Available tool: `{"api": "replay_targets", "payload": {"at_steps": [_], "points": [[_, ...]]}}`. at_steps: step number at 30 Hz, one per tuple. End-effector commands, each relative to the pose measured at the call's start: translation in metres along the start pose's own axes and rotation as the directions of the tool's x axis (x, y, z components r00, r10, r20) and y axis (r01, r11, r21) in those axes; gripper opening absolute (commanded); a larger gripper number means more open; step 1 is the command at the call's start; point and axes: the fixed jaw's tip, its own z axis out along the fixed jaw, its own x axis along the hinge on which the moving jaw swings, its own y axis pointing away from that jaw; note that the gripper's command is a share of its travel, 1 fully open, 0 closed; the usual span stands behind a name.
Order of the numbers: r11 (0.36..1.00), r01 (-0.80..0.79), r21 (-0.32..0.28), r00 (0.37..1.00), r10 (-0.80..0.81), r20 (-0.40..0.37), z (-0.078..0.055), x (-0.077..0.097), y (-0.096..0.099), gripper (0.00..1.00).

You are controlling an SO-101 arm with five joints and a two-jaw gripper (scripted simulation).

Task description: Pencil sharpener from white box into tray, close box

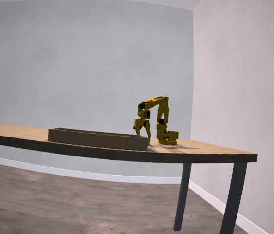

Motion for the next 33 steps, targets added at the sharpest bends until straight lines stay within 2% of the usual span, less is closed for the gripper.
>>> {"api": "replay_targets", "payload": {"at_steps": [1,33], "points": [[1.0,0.007,-0.018,1.0,-0.007,-0.01,-0.0014,0.0031,0.0014,0.3],[1.0,0.007,-0.018,1.0,-0.007,-0.01,0.0016,0.0022,-0.0001,0.3]]}}
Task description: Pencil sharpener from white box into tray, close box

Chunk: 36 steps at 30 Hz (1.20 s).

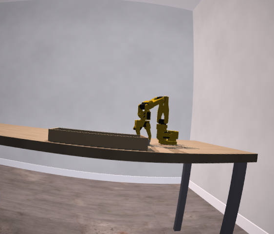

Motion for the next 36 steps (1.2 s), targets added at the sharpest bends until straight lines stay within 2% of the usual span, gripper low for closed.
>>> {"api": "replay_targets", "payload": {"at_steps": [1,36], "points": [[1.0,0.007,-0.023,1.0,-0.007,-0.013,-0.0021,0.0032,0.0017,0.3],[1.0,0.007,-0.023,1.0,-0.007,-0.013,-0.0019,0.0032,0.0016,0.27]]}}
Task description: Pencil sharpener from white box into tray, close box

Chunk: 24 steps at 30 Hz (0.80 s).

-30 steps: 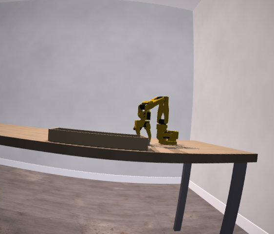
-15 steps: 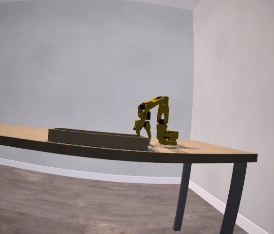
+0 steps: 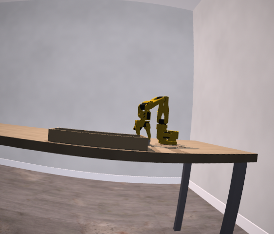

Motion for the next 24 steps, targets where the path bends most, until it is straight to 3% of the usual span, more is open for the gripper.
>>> {"api": "replay_targets", "payload": {"at_steps": [1,24], "points": [[1.0,0.007,-0.019,1.0,-0.007,-0.011,-0.0027,0.003,0.0013,0.27],[1.0,0.007,-0.019,1.0,-0.007,-0.011,-0.0027,0.003,0.0013,0.23]]}}
